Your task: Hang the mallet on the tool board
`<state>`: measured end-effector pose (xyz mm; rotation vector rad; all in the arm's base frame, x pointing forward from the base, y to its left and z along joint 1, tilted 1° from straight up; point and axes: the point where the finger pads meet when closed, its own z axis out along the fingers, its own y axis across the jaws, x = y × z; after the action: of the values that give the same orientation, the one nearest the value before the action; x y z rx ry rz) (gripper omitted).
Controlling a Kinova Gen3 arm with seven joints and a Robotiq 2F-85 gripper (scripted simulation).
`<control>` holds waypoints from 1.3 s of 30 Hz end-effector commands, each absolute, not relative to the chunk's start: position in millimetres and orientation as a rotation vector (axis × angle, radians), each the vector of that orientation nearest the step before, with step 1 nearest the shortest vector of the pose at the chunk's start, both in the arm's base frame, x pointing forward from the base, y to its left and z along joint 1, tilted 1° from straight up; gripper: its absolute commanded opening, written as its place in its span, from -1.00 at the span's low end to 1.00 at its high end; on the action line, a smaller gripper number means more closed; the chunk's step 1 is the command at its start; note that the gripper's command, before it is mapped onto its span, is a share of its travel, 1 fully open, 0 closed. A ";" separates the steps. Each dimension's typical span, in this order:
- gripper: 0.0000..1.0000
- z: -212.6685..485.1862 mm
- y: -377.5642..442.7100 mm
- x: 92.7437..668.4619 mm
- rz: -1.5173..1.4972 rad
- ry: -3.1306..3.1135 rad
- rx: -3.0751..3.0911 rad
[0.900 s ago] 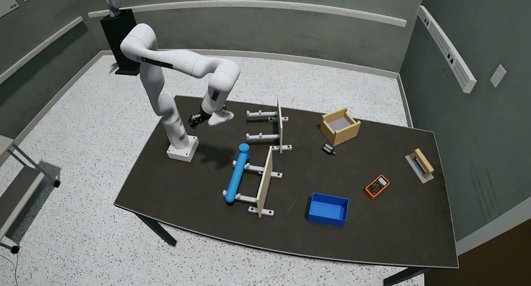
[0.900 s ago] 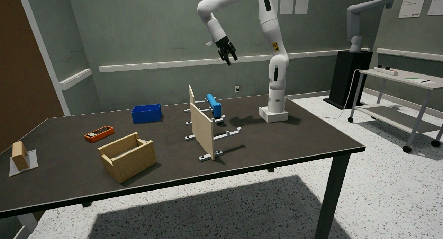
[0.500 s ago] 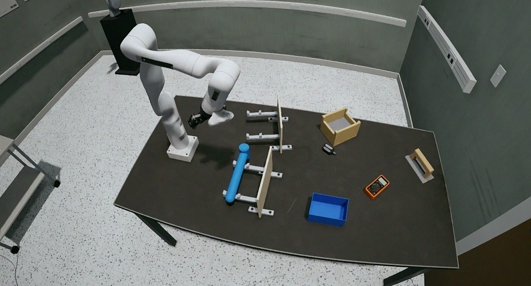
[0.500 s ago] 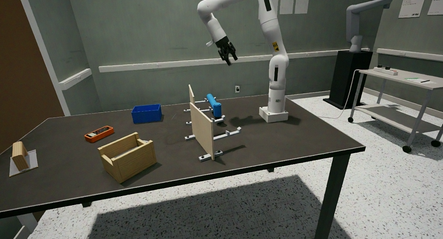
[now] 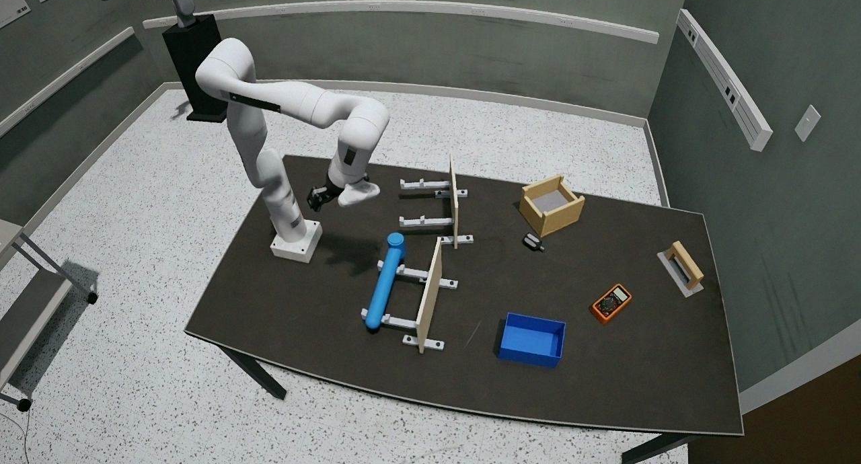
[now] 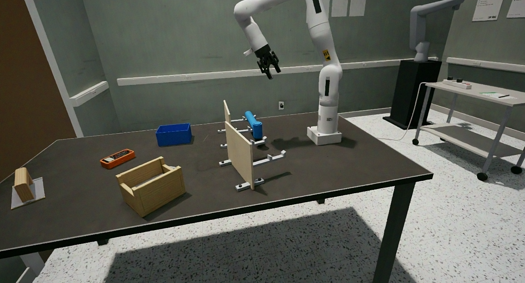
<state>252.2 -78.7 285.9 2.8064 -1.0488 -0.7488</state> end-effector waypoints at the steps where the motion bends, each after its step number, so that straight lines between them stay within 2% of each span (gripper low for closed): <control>1: 1.00 276.4 -79.0 257.4 -0.712 -1.102 2.785; 7: 1.00 257.1 -81.5 270.2 -0.625 -1.229 2.734; 22: 1.00 170.1 -92.6 337.5 -0.176 -1.870 2.431; 39: 1.00 141.5 -93.7 365.8 0.001 -2.143 2.282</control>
<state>365.8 -96.1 142.7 2.2782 -2.1470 0.0000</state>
